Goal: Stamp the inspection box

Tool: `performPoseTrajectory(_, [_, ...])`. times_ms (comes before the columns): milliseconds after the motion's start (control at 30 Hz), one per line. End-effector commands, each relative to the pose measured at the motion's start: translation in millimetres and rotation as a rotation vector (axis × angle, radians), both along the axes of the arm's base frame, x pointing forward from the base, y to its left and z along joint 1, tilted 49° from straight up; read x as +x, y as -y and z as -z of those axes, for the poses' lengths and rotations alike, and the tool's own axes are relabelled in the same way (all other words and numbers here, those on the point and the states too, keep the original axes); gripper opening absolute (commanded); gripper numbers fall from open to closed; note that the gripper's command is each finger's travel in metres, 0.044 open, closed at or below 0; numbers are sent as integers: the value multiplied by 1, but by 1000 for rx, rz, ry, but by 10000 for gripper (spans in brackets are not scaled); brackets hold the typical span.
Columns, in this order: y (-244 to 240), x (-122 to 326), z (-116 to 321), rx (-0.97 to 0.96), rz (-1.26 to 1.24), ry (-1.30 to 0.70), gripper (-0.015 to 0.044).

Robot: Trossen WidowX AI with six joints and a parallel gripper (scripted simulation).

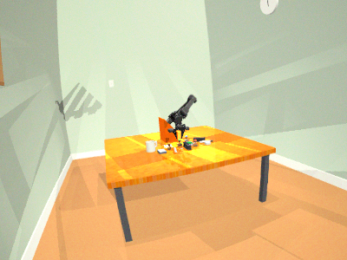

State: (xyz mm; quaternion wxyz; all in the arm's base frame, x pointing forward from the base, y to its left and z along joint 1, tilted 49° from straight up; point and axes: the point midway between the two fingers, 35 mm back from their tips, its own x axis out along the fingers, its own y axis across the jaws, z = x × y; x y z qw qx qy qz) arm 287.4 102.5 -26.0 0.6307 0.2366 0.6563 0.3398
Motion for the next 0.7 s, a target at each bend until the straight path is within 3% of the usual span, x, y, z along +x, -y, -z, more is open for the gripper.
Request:
performPoseTrajectory(0, [-6,-3,5,5,1,-9,217])
performPoseTrajectory(667, [-31,-8,25,10,0,-10,217])
